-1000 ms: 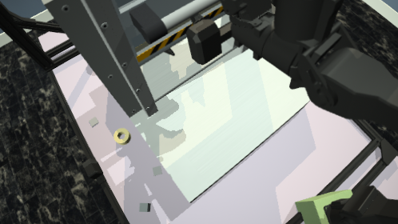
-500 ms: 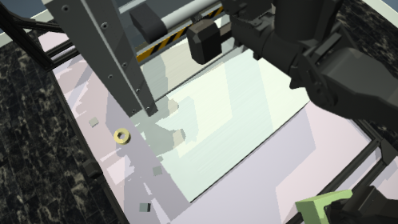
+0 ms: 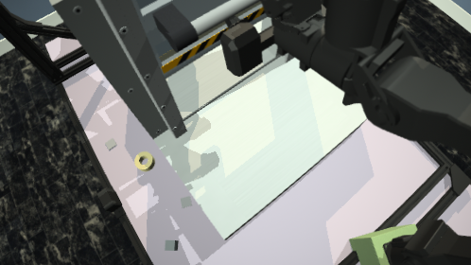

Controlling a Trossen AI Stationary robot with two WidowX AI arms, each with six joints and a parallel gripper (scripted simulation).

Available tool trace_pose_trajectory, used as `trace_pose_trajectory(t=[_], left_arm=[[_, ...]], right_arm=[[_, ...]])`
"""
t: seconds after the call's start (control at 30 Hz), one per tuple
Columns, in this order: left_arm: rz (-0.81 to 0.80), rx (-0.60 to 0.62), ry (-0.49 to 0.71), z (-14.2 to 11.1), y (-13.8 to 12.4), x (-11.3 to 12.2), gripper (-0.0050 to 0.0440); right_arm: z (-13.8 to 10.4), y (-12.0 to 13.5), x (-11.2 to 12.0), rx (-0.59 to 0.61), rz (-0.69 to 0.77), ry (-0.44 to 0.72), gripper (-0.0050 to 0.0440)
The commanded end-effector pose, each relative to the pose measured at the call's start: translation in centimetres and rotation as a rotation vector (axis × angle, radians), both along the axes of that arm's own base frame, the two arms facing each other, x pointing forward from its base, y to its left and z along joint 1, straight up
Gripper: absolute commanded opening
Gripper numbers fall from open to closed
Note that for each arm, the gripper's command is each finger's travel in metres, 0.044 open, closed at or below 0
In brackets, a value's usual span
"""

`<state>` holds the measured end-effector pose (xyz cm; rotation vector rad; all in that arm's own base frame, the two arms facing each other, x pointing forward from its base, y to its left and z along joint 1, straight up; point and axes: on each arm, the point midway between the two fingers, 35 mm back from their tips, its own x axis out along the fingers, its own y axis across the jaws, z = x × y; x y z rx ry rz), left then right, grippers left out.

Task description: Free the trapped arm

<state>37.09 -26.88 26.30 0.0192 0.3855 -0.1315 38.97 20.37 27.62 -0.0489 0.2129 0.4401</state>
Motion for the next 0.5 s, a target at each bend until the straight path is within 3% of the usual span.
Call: trace_pose_trajectory(t=[0.0, 0.47], left_arm=[[0.003, -0.033, 0.002, 3.9, 0.7, -1.8, 0.04], [0.021, 0.021, 0.132, 8.7, 5.0, -8.0, 0.04]], right_arm=[[5.5, 0.1, 0.2, 0.065, 0.002, -0.135, 0.04], [5.5, 0.1, 0.2, 0.065, 0.002, -0.135, 0.04]])
